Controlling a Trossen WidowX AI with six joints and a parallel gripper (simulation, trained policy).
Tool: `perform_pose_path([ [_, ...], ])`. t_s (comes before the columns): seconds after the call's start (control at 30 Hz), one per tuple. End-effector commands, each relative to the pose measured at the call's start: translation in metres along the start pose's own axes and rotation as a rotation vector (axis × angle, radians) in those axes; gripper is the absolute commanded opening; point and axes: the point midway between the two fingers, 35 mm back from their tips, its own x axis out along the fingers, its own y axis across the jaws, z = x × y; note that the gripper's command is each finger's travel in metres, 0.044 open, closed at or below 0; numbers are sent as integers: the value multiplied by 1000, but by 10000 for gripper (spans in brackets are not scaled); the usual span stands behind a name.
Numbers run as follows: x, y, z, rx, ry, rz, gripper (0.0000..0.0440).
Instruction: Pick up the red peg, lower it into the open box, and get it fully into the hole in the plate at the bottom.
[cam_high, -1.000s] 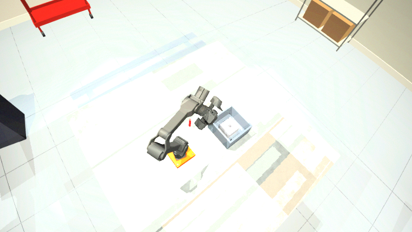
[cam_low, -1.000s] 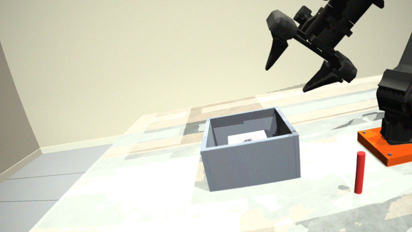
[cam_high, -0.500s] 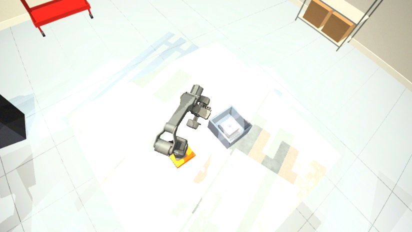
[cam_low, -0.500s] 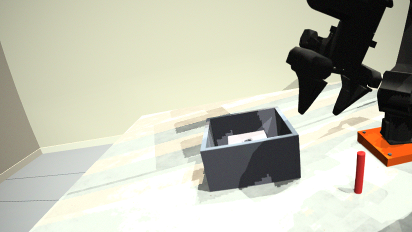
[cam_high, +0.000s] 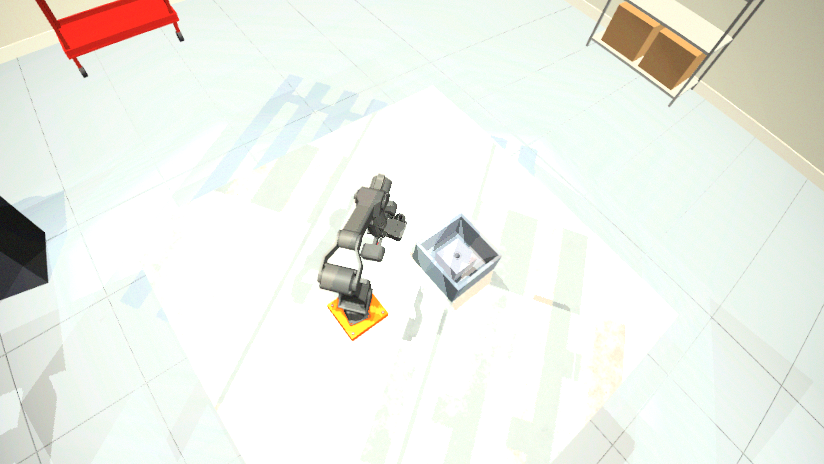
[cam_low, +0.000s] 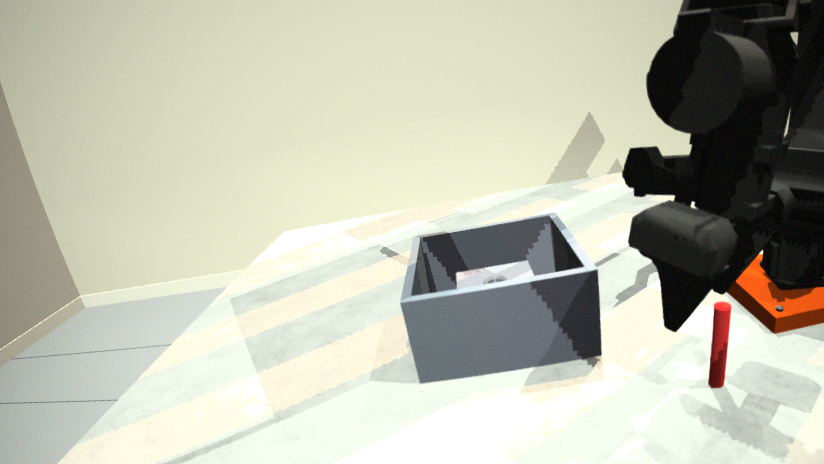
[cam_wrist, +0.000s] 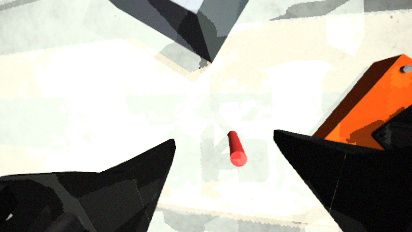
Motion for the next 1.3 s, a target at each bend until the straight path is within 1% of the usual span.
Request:
perform_pose_path([
  [0.0, 13, -1, -7, -24, 16, -11, 440],
  [0.17, 36, 1, -16, -54, 32, -9, 436],
  [0.23, 43, 1, -18, -67, 38, -13, 425],
  [0.27, 47, 0, -19, -73, 43, -18, 408],
  [0.43, 62, -4, -24, -86, 67, -53, 276],
  [0.63, 69, -3, -26, -87, 79, -94, 125],
  [0.73, 71, -2, -27, -90, 83, -112, 64],
  [0.8, 72, -1, -28, -94, 85, -123, 35],
  [0.97, 53, 13, -17, -108, 46, -91, 14],
  [1.27, 11, 35, 7, -75, -13, -37, 0],
])
